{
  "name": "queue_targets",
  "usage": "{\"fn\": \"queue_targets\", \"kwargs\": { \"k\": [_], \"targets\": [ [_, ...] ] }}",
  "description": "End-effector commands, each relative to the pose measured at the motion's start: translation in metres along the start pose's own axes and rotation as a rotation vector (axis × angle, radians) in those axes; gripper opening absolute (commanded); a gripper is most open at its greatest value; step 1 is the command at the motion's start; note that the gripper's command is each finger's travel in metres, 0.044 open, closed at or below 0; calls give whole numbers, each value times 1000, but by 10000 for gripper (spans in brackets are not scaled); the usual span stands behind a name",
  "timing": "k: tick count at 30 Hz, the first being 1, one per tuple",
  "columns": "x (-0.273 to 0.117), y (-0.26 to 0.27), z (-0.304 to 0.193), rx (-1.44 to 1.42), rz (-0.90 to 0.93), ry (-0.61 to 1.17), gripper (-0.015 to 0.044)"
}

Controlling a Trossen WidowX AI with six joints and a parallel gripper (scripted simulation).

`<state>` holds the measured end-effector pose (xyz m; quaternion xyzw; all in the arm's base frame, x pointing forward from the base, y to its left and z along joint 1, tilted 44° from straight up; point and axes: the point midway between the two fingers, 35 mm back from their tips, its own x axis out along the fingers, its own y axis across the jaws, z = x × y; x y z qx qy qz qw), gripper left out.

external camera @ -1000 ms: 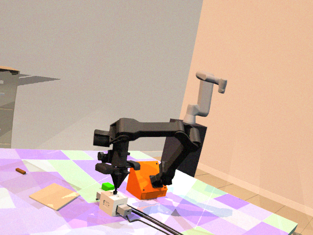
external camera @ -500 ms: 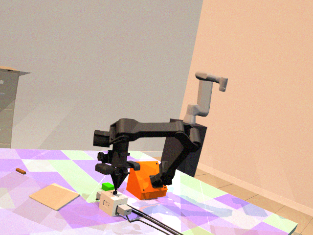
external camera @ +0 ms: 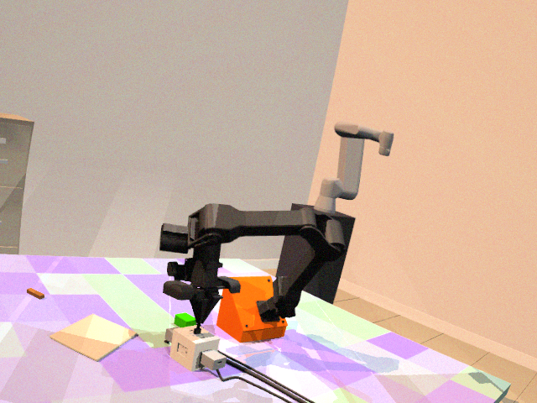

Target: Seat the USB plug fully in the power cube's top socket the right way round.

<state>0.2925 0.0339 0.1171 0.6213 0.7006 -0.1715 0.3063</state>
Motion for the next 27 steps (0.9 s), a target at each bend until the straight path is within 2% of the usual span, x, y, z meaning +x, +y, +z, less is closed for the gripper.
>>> {"fn": "queue_targets", "kwargs": {
  "k": [1,27],
  "targets": [
    [1,0,-1,2,1,3,0],
    [4,0,0,2,1,3,0]
  ]
}}
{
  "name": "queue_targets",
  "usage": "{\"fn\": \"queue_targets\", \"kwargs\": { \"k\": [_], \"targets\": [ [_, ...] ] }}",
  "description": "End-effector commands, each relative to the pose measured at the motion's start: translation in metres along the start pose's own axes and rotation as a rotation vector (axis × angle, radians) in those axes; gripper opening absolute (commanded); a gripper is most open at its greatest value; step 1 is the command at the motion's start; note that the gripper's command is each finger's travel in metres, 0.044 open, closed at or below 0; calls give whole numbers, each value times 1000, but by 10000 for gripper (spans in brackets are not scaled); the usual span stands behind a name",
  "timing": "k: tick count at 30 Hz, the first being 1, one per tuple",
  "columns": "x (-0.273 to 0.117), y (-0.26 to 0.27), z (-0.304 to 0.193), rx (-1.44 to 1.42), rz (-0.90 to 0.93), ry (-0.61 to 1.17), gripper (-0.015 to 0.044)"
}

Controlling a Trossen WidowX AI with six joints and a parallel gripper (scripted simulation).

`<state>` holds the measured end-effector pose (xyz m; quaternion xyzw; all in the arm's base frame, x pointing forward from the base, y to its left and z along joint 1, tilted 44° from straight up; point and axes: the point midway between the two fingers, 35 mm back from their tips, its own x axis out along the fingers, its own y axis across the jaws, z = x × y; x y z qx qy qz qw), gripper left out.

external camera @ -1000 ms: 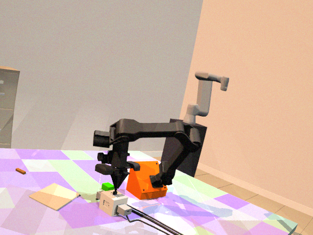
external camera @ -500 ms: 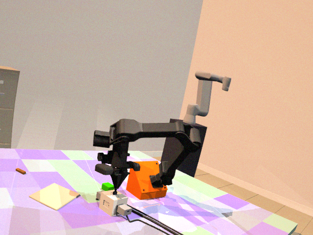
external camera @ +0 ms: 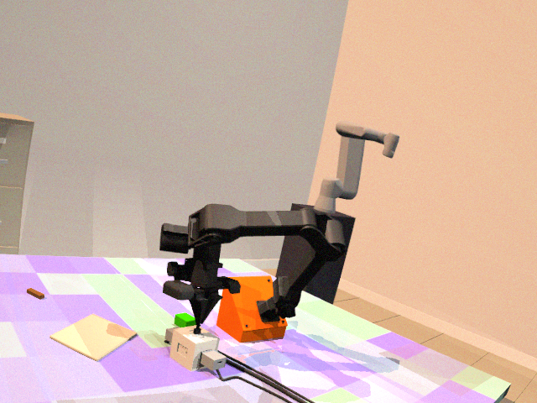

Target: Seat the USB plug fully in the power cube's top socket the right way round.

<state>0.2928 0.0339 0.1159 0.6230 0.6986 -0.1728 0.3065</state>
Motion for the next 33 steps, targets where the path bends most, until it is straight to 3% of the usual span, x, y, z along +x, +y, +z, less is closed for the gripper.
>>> {"fn": "queue_targets", "kwargs": {
  "k": [1,24,28,33],
  "targets": [
    [3,0,-1,-1,-3,6,0],
    [3,0,-1,-1,-3,6,0],
    [0,0,0,0,1,0,95],
    [0,0,0,0,1,0,95]
  ]
}}
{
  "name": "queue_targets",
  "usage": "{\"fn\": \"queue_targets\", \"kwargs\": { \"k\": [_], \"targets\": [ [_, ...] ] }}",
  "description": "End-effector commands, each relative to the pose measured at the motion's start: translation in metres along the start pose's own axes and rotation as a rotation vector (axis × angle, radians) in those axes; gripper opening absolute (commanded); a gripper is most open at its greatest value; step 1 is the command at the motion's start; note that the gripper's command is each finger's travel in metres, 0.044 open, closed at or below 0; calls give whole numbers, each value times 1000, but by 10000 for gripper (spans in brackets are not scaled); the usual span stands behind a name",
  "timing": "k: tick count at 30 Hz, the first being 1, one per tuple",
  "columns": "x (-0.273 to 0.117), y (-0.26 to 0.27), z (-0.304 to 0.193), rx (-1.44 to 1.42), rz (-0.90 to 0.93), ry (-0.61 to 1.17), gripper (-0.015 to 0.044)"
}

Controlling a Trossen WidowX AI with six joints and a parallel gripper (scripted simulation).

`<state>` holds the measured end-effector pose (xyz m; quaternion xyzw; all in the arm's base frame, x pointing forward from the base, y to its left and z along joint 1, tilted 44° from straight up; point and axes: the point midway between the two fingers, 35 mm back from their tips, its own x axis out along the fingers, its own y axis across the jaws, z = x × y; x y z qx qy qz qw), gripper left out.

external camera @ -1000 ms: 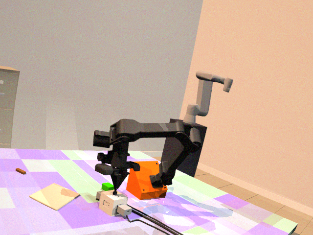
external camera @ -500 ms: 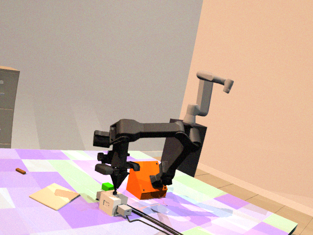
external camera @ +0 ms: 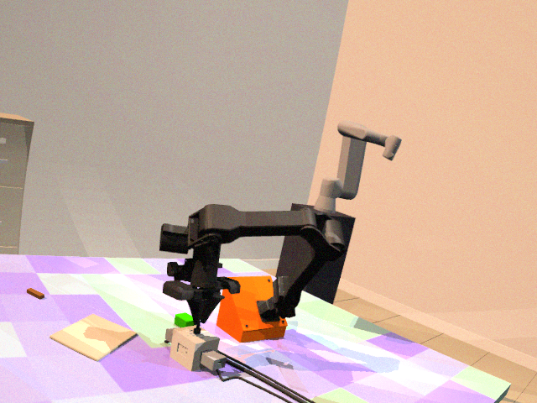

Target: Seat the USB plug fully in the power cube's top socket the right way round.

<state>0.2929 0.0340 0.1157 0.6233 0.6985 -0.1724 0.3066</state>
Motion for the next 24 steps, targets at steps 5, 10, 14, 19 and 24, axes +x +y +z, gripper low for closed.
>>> {"fn": "queue_targets", "kwargs": {
  "k": [5,10,14,19,24],
  "targets": [
    [0,0,0,0,0,0,95],
    [0,0,0,0,0,0,95],
    [-1,0,0,1,0,0,95],
    [-6,0,0,1,0,0,95],
    [-11,0,-1,1,0,0,95]
  ]
}}
